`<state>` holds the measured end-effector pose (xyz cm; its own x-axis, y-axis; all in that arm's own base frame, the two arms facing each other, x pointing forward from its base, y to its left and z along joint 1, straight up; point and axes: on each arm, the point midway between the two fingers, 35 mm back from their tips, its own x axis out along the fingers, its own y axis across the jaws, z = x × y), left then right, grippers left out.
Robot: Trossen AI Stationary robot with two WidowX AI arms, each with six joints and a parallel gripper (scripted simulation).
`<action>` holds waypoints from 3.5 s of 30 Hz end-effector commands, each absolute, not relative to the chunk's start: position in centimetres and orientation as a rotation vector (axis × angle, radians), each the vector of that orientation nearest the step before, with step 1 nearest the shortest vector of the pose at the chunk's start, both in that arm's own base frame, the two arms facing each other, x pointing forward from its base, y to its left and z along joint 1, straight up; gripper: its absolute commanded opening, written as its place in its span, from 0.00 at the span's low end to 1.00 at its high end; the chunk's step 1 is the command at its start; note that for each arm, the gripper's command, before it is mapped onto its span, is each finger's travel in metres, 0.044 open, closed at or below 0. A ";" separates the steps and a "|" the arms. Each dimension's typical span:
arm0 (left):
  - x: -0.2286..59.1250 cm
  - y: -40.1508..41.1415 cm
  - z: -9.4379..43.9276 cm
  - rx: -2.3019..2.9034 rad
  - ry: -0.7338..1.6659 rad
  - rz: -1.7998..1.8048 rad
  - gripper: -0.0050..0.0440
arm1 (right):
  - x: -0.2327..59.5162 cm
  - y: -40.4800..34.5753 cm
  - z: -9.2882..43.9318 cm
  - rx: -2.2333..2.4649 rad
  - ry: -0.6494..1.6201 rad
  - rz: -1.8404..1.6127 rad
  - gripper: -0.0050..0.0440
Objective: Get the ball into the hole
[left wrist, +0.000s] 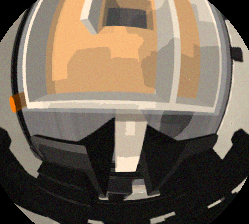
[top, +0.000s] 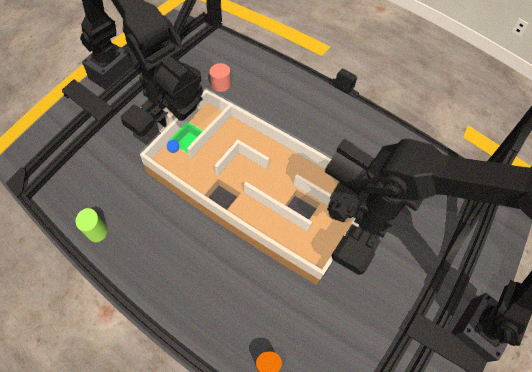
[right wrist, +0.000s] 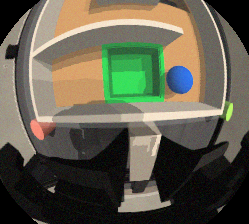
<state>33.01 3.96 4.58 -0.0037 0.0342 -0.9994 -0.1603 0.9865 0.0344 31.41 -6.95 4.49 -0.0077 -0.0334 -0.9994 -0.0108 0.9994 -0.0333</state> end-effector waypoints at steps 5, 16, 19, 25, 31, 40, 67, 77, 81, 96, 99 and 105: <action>32.6 4.2 4.1 -0.147 1.523 0.104 0.14 | 31.8 -7.3 5.4 0.016 1.612 0.032 0.14; 32.9 4.3 5.8 -0.160 1.598 0.096 0.14 | 31.5 -7.4 3.6 0.021 1.537 0.039 0.14; 32.9 4.3 6.1 -0.149 1.610 0.107 0.14 | 31.5 -7.3 3.4 0.009 1.526 0.027 0.14; 32.7 4.2 4.1 -0.143 1.596 0.112 0.14 | 31.8 -7.3 2.6 0.005 1.543 0.023 0.14; 32.7 4.2 1.7 -0.129 1.571 0.125 0.14 | 31.6 -7.2 1.0 -0.007 1.567 0.010 0.14; 32.7 4.1 1.3 -0.127 1.567 0.127 0.44 | 31.6 -7.2 0.7 -0.008 1.571 0.008 0.44; 32.6 4.1 1.6 -0.127 1.567 0.127 0.92 | 31.5 -7.2 1.0 -0.008 1.571 0.008 0.92; 28.8 3.7 8.0 -0.127 1.567 0.127 0.92 | 27.6 -7.1 7.4 -0.008 1.571 0.008 0.92; 28.8 3.7 8.0 -0.127 1.567 0.127 0.92 | 27.6 -7.1 7.4 -0.008 1.571 0.008 0.92; 28.8 3.7 8.0 -0.127 1.567 0.127 0.92 | 27.6 -7.1 7.4 -0.008 1.571 0.008 0.92; 28.8 3.7 8.0 -0.127 1.567 0.127 0.92 | 27.6 -7.1 7.4 -0.008 1.571 0.008 0.92; 28.8 3.7 8.0 -0.127 1.567 0.127 0.92 | 27.6 -7.1 7.4 -0.008 1.571 0.008 0.92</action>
